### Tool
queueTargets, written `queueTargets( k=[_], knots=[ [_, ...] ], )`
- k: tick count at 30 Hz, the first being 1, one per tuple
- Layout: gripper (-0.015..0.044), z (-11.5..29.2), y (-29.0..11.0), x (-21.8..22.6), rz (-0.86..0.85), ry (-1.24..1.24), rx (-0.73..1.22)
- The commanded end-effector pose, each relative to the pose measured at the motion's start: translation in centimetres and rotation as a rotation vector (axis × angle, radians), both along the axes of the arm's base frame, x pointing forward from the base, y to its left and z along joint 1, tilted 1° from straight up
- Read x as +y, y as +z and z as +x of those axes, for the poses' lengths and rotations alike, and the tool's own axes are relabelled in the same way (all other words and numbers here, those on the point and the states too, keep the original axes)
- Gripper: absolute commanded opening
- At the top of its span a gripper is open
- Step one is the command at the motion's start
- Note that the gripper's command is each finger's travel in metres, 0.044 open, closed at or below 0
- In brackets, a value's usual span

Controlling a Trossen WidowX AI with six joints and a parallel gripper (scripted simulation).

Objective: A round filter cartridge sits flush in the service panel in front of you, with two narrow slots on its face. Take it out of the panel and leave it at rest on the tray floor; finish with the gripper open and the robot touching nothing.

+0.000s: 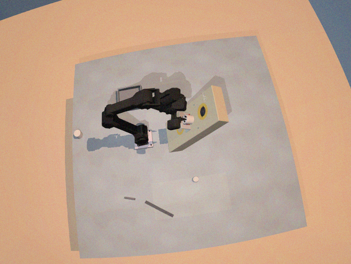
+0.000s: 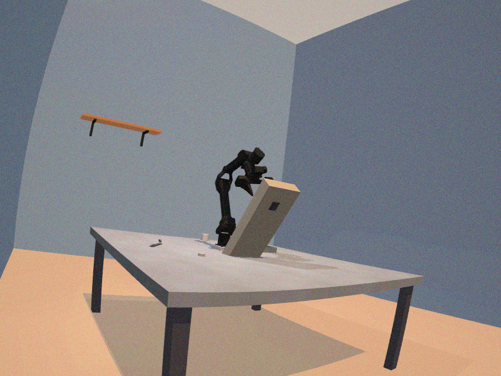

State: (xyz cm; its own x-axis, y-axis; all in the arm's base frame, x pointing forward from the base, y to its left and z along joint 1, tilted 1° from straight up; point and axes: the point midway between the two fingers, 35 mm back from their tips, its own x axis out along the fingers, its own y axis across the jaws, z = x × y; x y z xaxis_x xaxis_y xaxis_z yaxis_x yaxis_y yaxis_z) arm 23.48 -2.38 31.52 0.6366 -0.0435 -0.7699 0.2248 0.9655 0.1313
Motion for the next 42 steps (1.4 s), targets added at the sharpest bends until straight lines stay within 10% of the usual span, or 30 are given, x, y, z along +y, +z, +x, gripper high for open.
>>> queueTargets(
  k=[1, 37, 42],
  knots=[
    [0.0305, -1.6, -3.7, 0.1, -0.1, 0.152, 0.145],
    [0.0305, 1.0, -7.9, 0.0, -0.1, 0.152, 0.143],
    [0.0213, 0.9, -7.6, 0.0, -0.098, 0.154, 0.141]
  ],
)
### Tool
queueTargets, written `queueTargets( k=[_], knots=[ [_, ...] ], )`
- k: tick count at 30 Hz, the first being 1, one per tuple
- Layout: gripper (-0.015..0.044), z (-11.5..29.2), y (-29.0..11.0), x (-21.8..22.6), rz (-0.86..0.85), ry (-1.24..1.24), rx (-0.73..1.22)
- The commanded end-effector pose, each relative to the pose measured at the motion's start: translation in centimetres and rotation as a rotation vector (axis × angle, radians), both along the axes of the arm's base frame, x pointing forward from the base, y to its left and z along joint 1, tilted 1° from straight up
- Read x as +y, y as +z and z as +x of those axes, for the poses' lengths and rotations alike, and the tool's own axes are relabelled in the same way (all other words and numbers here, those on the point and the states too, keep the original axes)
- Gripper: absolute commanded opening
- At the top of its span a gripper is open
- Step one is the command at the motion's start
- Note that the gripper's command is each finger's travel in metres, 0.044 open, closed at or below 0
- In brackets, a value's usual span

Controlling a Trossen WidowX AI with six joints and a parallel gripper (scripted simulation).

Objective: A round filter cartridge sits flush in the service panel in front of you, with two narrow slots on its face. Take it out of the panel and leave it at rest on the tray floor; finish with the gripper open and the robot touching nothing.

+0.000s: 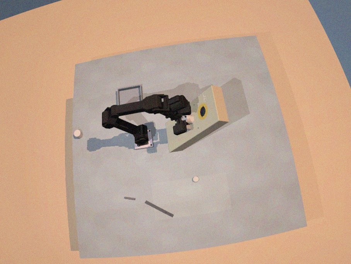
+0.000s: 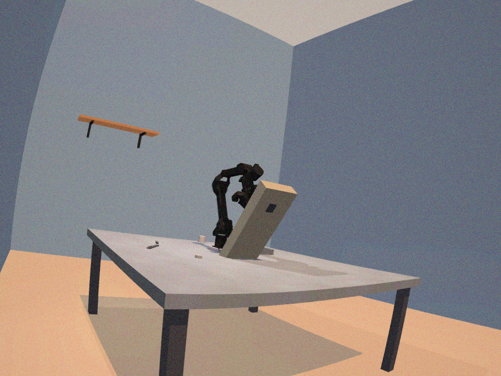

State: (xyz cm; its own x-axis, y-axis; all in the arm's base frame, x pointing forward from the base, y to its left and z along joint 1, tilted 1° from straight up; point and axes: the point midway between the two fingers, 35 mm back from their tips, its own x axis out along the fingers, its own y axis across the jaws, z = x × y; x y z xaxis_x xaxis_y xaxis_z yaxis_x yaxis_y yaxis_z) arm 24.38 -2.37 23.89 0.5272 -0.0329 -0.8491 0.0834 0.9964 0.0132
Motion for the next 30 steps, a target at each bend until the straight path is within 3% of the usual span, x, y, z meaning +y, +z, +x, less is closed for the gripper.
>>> queueTargets(
  k=[1, 4, 11, 19, 30],
  knots=[
    [0.0206, 0.0, 0.1, 0.0, 0.0, 0.0, -0.001],
    [0.0186, 0.0, 0.1, 0.0, 0.0, 0.0, -0.001],
    [0.0002, 0.4, 0.7, 0.0, 0.0, 0.0, -0.001],
    [0.0, 1.3, 2.2, -0.2, -0.001, -0.001, -0.001],
    [0.0, -0.3, 5.9, -0.1, -0.001, -0.001, 0.001]
  ],
)
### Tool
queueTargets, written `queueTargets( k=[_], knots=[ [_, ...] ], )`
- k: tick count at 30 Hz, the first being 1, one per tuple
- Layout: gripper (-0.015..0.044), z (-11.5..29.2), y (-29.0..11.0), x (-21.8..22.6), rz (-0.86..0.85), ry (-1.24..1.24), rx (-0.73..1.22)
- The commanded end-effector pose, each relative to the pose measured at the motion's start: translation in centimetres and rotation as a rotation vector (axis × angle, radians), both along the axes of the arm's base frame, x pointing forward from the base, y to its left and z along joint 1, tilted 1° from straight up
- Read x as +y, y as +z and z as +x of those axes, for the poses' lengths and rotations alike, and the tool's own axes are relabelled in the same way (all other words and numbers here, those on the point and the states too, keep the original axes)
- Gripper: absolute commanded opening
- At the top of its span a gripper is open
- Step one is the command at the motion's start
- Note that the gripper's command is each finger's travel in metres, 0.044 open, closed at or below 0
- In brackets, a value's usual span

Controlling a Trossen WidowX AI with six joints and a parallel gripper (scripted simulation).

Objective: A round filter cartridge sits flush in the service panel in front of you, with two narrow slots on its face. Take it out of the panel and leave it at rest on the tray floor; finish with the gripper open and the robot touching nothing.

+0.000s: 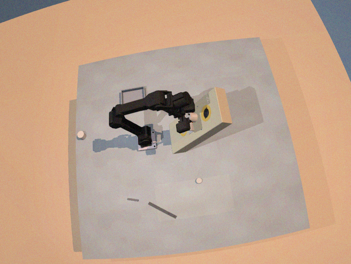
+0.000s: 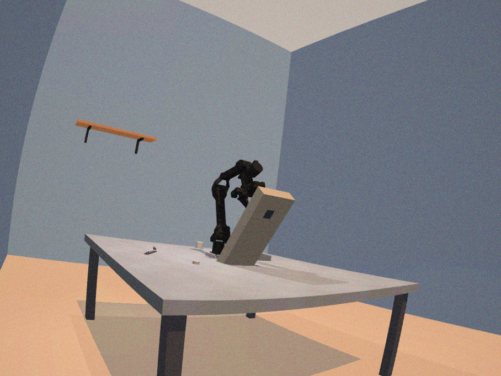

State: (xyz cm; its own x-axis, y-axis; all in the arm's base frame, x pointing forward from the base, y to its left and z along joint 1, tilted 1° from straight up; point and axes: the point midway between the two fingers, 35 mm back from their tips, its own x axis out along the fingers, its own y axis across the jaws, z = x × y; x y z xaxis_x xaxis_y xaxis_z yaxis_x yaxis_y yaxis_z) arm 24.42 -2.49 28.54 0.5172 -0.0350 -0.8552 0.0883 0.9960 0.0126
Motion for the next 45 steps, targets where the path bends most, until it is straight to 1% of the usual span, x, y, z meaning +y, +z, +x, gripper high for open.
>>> queueTargets(
  k=[1, 12, 22, 44, 45],
  knots=[
    [0.0, -0.6, 1.6, 0.1, -0.001, 0.004, -0.011],
    [0.0, -3.0, 5.1, 0.3, -0.001, 0.004, -0.008],
    [0.0, -2.3, 4.8, 2.3, 0.004, 0.003, 0.004],
    [0.0, -1.7, 4.2, 8.3, 0.007, 0.003, -0.005],
    [0.0, -1.8, 4.1, 7.7, 0.006, 0.012, 0.008]
  ],
)
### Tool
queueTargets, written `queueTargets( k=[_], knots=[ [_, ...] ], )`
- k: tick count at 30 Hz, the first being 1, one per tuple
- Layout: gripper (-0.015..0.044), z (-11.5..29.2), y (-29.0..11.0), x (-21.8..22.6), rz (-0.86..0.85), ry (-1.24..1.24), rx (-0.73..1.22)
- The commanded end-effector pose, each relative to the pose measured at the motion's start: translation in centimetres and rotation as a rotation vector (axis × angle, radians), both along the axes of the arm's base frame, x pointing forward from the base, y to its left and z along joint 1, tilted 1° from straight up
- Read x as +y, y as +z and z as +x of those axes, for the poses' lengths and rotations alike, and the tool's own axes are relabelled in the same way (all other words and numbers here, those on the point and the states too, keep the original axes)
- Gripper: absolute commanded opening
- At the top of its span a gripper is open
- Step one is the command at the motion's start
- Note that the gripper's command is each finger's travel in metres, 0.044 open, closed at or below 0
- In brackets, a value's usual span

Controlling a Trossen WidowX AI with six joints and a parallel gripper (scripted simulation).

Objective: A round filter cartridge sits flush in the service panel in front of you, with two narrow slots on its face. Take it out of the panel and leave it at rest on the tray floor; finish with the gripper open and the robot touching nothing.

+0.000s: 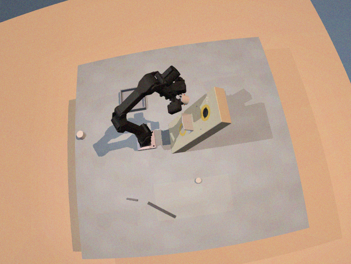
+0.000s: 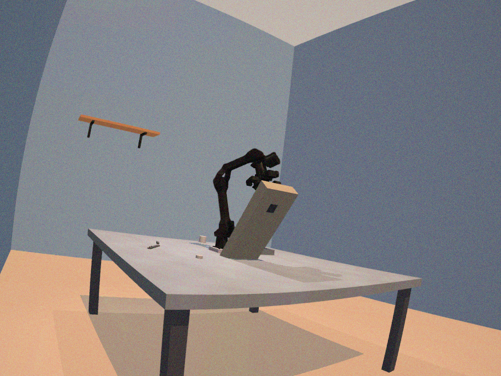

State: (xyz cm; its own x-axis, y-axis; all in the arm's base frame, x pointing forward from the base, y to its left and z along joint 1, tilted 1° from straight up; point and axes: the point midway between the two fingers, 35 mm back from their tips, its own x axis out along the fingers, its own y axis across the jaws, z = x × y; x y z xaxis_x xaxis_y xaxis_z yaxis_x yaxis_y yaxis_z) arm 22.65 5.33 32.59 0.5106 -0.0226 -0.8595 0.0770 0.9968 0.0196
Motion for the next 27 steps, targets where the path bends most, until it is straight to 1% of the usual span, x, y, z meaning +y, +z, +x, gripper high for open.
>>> queueTargets(
  k=[1, 14, 27],
  knots=[
    [0.0, 0.0, -0.1, 0.1, -0.002, 0.015, 0.0],
    [0.0, -1.4, -1.4, 6.3, -0.007, 0.37, -0.001],
    [0.0, -4.6, -2.9, 12.0, -0.012, 0.73, -0.012]
  ],
)
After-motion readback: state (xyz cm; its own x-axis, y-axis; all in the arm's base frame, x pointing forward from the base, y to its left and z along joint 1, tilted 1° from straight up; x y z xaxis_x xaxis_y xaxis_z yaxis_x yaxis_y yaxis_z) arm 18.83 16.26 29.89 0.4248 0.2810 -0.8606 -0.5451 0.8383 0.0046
